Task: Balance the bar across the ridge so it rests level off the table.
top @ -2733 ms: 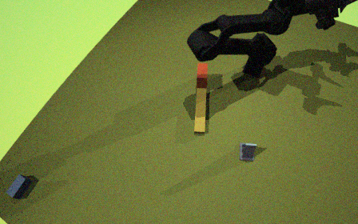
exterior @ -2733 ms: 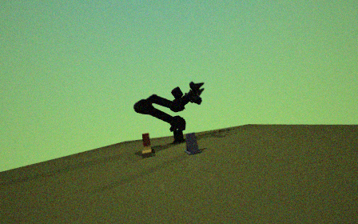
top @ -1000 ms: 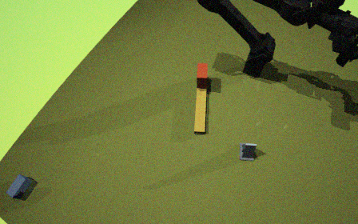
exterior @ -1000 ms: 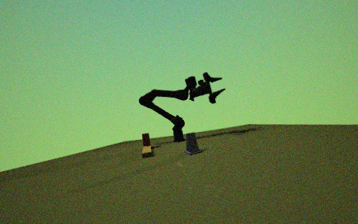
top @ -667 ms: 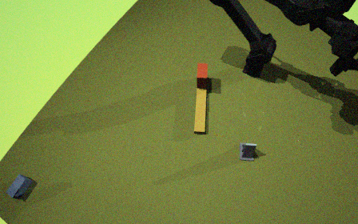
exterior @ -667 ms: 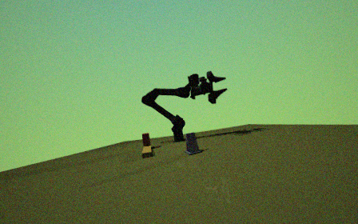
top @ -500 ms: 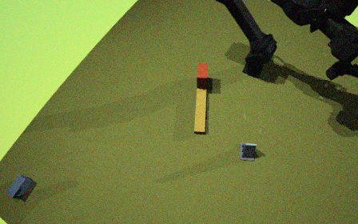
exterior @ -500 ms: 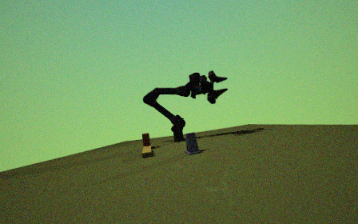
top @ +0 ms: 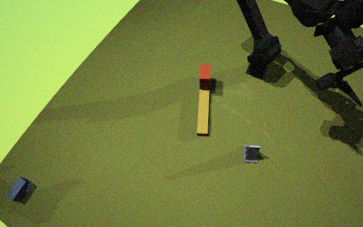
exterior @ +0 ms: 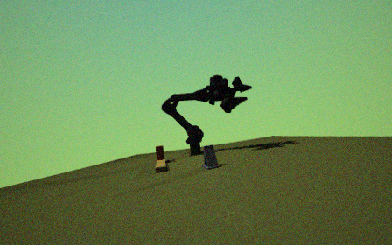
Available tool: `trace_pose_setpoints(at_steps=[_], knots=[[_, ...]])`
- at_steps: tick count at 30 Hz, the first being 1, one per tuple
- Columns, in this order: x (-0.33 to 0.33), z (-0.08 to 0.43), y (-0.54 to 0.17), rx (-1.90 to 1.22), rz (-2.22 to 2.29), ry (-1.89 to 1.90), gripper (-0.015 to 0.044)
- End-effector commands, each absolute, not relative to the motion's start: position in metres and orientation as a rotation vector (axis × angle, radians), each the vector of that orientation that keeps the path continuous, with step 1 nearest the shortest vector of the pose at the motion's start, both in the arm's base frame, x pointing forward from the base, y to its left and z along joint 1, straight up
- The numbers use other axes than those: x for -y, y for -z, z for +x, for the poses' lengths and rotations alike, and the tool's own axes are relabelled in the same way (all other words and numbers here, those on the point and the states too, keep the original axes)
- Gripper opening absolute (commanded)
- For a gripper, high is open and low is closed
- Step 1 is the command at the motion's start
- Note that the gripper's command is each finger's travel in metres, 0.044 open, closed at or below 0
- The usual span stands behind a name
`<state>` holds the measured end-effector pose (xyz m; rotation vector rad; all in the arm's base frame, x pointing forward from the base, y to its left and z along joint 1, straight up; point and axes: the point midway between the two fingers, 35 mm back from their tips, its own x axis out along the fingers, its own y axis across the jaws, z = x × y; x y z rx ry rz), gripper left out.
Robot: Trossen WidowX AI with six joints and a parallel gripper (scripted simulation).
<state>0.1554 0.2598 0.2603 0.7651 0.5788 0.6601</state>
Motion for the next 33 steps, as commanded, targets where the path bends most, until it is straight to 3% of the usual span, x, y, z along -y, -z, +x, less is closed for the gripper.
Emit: trace_pose_setpoints(at_steps=[1, 33], knots=[[-0.255, 0.168, -0.256, -0.571, 0.691, -0.623, 0.0315], [-0.163, 0.261, -0.218, -0.655, 0.112, -0.279, 0.0315]])
